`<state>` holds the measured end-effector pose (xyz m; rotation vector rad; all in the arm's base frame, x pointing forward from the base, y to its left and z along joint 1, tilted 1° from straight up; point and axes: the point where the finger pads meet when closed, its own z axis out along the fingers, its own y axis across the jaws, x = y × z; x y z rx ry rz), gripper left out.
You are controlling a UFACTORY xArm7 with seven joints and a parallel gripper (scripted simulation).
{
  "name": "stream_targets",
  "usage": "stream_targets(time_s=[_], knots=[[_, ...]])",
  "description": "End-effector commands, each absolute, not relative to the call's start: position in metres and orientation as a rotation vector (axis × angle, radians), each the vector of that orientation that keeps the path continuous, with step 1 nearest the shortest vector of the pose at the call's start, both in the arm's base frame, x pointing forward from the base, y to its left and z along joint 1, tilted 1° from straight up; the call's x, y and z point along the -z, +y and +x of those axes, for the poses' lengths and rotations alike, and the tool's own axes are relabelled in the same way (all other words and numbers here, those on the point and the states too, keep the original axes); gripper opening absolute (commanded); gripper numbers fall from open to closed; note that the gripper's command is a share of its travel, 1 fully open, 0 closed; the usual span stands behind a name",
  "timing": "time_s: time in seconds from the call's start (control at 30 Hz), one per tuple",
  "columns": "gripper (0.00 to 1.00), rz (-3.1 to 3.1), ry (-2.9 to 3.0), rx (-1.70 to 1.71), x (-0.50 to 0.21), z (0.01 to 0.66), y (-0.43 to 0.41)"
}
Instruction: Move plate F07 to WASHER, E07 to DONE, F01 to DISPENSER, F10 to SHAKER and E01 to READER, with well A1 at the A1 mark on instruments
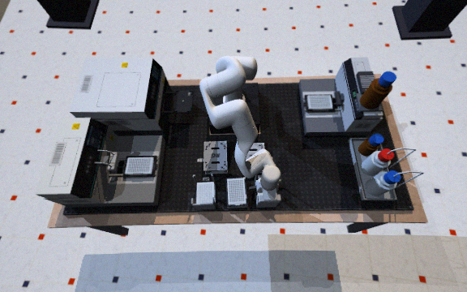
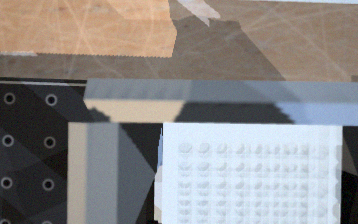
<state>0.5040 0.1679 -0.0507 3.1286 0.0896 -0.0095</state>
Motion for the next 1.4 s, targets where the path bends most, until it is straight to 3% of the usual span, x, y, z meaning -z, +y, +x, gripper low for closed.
stream_targets(time_s=[0.0, 1.37], knots=[[1.00, 3.130, 0.090, 0.001, 0.048, 0.506, 0.169], [1.00, 3.130, 0.090, 0.001, 0.002, 0.506, 0.169]])
